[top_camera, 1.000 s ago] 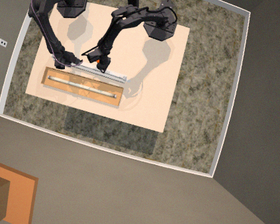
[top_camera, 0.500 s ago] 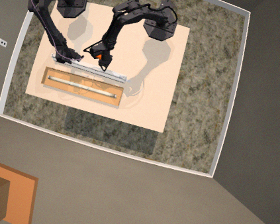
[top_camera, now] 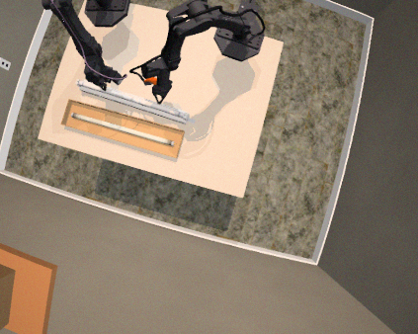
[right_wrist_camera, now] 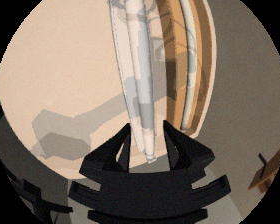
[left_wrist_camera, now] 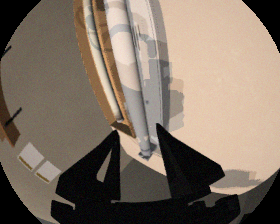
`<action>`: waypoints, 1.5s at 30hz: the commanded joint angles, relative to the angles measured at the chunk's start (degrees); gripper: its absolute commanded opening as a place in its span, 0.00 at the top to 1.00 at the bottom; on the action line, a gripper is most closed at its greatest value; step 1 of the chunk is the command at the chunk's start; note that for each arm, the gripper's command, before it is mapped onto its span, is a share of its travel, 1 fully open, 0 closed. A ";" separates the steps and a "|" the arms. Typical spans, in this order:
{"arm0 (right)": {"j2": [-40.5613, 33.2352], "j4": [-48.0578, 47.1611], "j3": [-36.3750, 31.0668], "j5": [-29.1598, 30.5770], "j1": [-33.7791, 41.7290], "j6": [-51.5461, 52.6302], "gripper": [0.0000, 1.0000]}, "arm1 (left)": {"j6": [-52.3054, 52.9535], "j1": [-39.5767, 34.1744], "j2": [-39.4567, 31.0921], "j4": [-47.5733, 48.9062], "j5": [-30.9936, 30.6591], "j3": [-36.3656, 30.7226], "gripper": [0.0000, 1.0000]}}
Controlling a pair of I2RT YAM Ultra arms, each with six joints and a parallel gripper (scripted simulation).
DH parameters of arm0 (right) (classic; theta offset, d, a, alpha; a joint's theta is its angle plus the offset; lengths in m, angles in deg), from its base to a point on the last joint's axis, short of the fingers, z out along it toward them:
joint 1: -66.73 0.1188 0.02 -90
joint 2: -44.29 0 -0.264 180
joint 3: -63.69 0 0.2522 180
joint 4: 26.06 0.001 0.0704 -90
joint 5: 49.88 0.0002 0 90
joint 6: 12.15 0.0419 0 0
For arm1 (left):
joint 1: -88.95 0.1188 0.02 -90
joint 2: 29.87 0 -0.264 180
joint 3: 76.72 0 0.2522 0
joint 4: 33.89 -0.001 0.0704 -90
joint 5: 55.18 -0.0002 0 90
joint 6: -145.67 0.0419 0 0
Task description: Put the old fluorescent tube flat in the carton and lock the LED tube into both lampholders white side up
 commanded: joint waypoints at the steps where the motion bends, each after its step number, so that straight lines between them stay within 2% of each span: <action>1: -2.22 -2.88 -0.31 0.58 0.41 0.73 0.51 | 0.40 -0.20 -0.83 4.21 1.29 -0.03 0.51; 5: -2.19 -1.78 0.60 -0.66 0.67 0.70 0.51 | 0.01 -0.44 1.35 1.40 0.97 -1.65 0.51; 9: -2.39 -1.79 0.61 -0.66 0.67 0.70 0.51 | -0.01 -0.46 0.96 0.94 0.97 -0.34 0.51; 11: -2.46 -1.73 0.20 -0.56 0.62 0.74 0.51 | -0.34 -0.54 -1.42 0.87 0.97 -0.31 0.51; 22: -2.20 -1.01 -0.16 0.32 0.49 0.81 0.51 | -0.46 -0.65 -0.96 0.63 0.98 -0.52 0.51; 23: 1.39 -3.19 1.46 -0.57 -1.03 -0.48 0.51 | 1.08 1.36 2.21 2.77 -0.69 1.81 0.51; 26: 1.06 -2.21 1.41 -0.15 -0.92 0.66 0.51 | 0.47 1.18 1.79 2.23 -0.47 1.43 0.51; 45: 11.57 -9.20 6.52 -1.11 -2.21 -1.72 0.51 | 4.12 4.55 10.85 5.20 -2.48 9.48 0.51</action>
